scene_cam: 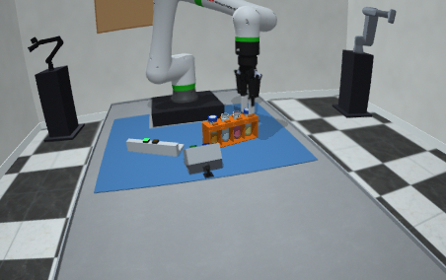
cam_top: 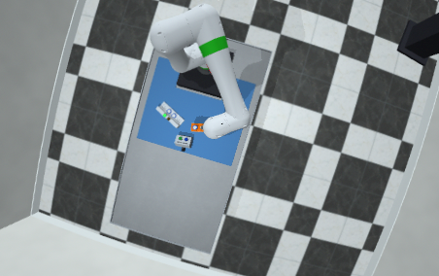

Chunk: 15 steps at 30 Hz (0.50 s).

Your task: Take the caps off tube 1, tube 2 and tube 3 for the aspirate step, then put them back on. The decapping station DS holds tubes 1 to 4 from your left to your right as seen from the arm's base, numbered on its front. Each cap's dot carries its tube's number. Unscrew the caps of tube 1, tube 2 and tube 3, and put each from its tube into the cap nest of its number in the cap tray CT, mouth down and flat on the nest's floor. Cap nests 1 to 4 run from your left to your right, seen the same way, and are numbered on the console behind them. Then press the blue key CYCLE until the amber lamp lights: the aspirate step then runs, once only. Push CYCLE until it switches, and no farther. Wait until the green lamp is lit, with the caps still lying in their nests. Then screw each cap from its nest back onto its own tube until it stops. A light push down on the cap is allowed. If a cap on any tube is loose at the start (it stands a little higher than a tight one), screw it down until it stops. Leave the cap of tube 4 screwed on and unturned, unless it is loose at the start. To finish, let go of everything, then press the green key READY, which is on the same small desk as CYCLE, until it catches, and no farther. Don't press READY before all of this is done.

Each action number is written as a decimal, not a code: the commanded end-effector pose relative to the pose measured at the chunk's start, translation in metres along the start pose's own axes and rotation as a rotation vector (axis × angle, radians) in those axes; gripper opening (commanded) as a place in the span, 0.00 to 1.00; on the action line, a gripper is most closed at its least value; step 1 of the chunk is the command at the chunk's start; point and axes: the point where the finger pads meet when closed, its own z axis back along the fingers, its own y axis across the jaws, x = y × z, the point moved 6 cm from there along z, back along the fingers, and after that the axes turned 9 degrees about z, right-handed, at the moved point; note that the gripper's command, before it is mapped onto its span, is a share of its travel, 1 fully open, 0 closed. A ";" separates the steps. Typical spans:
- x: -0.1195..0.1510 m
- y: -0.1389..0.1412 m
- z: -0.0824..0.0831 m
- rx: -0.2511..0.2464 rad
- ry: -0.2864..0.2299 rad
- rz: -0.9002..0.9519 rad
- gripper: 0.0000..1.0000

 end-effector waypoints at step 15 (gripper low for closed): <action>0.000 0.000 -0.001 -0.001 0.001 -0.463 0.35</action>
